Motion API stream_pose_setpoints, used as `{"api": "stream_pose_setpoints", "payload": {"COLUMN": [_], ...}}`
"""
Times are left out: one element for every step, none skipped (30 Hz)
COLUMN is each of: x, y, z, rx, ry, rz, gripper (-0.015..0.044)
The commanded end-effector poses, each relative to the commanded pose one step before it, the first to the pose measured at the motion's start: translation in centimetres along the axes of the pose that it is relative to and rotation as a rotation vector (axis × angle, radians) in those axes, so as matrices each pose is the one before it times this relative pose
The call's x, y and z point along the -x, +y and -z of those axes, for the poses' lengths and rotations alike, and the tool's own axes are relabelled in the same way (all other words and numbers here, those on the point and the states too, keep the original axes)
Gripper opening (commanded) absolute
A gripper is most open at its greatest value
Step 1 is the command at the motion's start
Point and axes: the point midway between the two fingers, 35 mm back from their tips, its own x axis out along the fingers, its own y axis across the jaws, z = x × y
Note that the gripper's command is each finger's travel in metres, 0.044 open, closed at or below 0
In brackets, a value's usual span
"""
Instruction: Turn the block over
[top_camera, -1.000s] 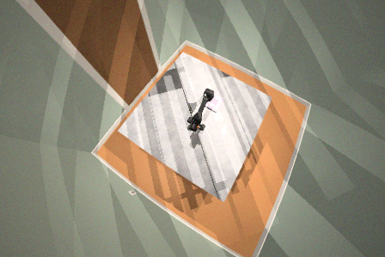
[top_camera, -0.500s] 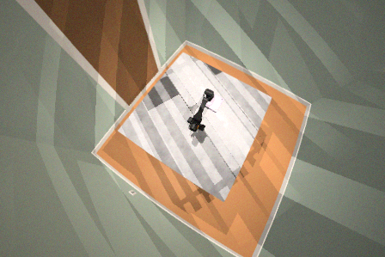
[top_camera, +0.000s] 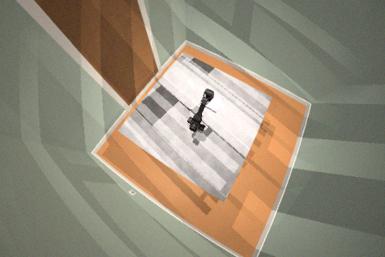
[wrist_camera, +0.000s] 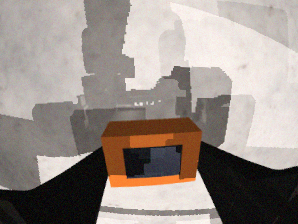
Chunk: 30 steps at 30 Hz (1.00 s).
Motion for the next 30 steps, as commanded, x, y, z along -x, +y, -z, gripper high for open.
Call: {"api": "stream_pose_setpoints", "payload": {"x": [0.018,0.370,0.619,0.768,0.625,0.376,0.126,0.000,0.000,0.000,0.000,0.000,-0.013,-0.039,-0.064,-0.075,-0.072,-0.069,-0.066,-0.063,-0.060,-0.056,-0.053,-0.049,-0.045,-0.042,-0.038,-0.034,-0.030,-0.026], "y": [-0.023,0.001,0.001,0.000,-0.001,-0.001,-0.001,0.000,0.000,0.000,0.000,0.000,0.001,0.002,0.004,0.005,0.005,0.005,0.005,0.004,0.004,0.004,0.004,0.004,0.004,0.003,0.003,0.003,0.003,0.002], "z": [0.063,-0.016,-0.017,-0.003,0.012,0.013,0.005,0.000,0.000,0.000,0.000,0.000,-0.007,-0.019,-0.030,-0.033,-0.030,-0.027,-0.023,-0.020,-0.016,-0.013,-0.010,-0.007,-0.004,-0.001,0.002,0.005,0.008,0.011], "rx": [0.0031,0.0000,0.0000,0.0000,0.0000,0.0000,0.0000,0.0000,0.0000,0.0000,0.0000,0.0000,0.0001,0.0003,0.0005,0.0005,0.0005,0.0005,0.0004,0.0004,0.0004,0.0003,0.0003,0.0003,0.0002,0.0002,0.0002,0.0001,0.0001,0.0001], "ry": [0.00175,-0.00003,-0.00003,-0.00003,-0.00001,0.00000,0.00000,0.00000,0.00000,0.00000,0.00000,0.00000,-0.00255,-0.00765,-0.01275,-0.01550,-0.01551,-0.01551,-0.01551,-0.01550,-0.01550,-0.01550,-0.01550,-0.01550,-0.01550,-0.01550,-0.01549,-0.01549,-0.01549,-0.01549], "rz": [0.00194,0.00001,0.00001,0.00001,0.00001,0.00001,0.00000,0.00000,0.00000,0.00000,0.00000,0.00000,0.00009,0.00026,0.00042,0.00049,0.00047,0.00044,0.00041,0.00039,0.00036,0.00034,0.00031,0.00029,0.00026,0.00023,0.00021,0.00018,0.00016,0.00013], "gripper": [0.0116,0.0090,0.0064,0.0037,0.0011,0.0000,0.0000,0.0000,0.0000,0.0000,0.0000,0.0000,0.0000,0.0000,0.0000,0.0000,0.0000,0.0000,0.0000,0.0000,0.0000,0.0000,0.0000,0.0000,0.0000,0.0000,0.0000,0.0000,0.0000,0.0000]}}
